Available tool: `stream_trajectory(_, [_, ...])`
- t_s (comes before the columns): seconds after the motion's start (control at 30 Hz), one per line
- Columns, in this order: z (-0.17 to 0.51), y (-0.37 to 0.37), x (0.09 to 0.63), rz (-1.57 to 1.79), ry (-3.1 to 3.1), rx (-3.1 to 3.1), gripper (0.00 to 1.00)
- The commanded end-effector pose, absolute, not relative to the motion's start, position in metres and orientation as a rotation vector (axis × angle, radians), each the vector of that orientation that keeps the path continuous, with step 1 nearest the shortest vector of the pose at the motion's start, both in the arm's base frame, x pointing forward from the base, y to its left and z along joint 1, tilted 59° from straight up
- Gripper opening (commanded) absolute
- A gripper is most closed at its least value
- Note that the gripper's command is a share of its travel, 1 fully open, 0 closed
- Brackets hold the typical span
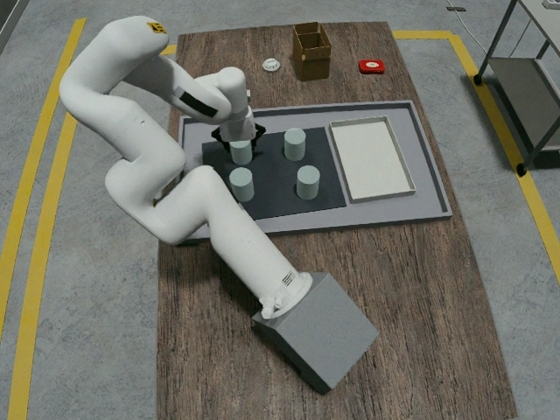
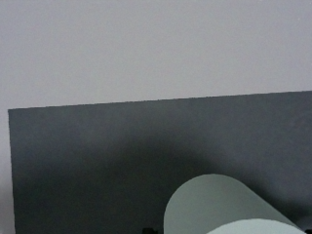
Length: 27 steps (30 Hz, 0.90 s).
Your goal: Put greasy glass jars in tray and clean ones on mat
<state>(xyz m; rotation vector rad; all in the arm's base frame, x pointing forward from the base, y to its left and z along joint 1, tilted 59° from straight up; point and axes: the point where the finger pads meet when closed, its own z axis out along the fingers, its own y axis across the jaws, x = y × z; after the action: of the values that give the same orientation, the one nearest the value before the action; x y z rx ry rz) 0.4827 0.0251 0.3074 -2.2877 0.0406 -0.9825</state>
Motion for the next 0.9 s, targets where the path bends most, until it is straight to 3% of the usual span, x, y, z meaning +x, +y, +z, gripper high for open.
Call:
stream_trajectory(0.0, [0.3086, 0.0237, 0.483, -0.987, 0.043, -2.287, 0.8])
stream_trajectory(0.87, [0.3086, 0.0237, 0.483, -0.987, 0.043, -2.287, 0.77])
